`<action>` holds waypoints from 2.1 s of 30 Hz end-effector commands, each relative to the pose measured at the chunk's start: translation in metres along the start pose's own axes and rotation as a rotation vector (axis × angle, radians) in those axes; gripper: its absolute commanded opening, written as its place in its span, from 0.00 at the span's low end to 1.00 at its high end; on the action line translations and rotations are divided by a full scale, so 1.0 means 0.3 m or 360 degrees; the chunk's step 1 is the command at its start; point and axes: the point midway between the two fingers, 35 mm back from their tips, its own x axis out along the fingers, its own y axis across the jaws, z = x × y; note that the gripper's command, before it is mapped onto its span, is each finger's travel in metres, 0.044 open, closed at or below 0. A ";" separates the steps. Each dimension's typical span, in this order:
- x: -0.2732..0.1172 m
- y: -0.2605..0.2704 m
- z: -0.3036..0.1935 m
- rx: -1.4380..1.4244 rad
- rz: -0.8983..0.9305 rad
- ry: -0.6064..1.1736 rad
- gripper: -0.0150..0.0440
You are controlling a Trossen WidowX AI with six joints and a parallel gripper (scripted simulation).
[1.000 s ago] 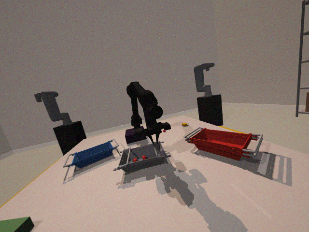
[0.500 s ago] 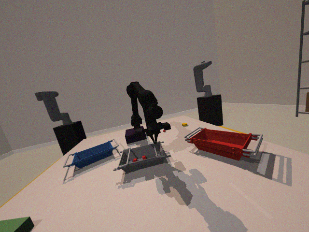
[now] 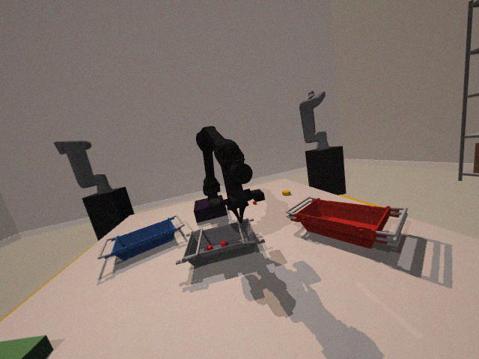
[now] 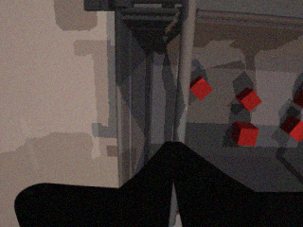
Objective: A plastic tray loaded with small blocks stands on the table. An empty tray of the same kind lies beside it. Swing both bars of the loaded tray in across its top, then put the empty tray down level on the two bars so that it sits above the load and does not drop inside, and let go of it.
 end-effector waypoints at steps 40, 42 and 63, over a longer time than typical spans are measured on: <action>0.000 0.000 0.000 0.0000 0.0000 0.0000 0.30; 0.000 0.000 0.000 0.0000 0.0000 0.0000 0.39; -0.335 -0.146 0.047 0.0150 -0.0002 -0.0054 1.00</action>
